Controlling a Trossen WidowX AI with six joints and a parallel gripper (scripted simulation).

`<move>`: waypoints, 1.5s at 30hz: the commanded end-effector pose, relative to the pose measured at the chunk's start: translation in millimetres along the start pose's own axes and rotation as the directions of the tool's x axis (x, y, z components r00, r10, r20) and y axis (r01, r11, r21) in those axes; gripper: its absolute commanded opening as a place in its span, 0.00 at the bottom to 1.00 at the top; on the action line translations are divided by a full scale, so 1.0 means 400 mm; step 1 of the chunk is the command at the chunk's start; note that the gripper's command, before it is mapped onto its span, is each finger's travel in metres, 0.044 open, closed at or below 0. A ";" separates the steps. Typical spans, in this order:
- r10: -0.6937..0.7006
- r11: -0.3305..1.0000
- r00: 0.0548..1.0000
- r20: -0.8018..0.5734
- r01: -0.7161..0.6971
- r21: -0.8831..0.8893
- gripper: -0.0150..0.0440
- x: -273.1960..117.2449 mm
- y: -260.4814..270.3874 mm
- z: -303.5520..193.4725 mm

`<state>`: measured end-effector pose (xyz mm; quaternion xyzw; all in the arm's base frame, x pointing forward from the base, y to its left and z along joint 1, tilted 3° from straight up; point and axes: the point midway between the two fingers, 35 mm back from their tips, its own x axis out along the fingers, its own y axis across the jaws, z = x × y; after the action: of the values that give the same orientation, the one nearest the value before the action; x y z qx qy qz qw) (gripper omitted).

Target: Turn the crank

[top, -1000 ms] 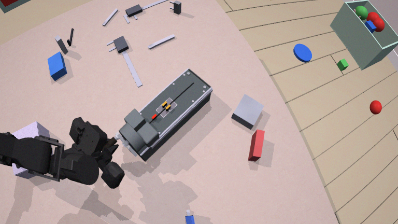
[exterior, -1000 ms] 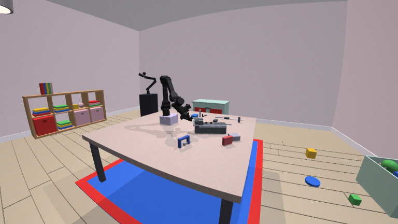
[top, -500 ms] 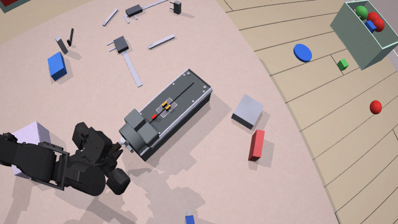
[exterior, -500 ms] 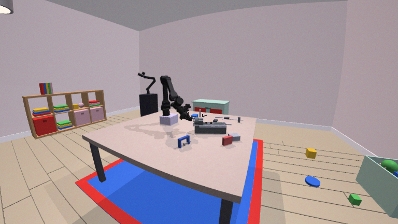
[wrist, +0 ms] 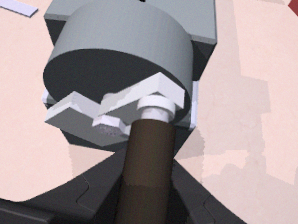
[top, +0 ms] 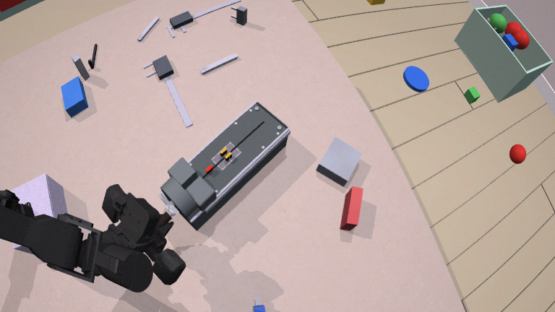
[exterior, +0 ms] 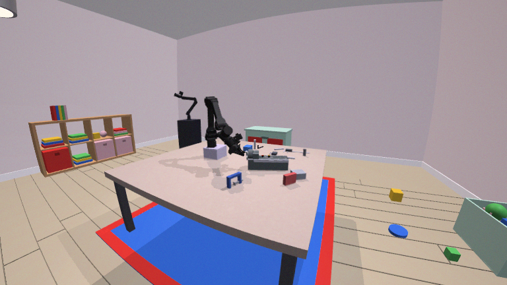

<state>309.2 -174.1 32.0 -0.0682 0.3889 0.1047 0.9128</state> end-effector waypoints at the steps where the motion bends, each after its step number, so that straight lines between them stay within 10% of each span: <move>1: -0.010 1.000 1.000 -0.007 0.010 -0.002 0.25 0.011 -0.019 -0.010; 45: -0.009 1.000 1.000 -0.007 0.009 -0.002 0.25 0.088 0.000 -0.088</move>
<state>309.4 -181.2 -9.7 -0.0755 0.3821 0.0983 0.9158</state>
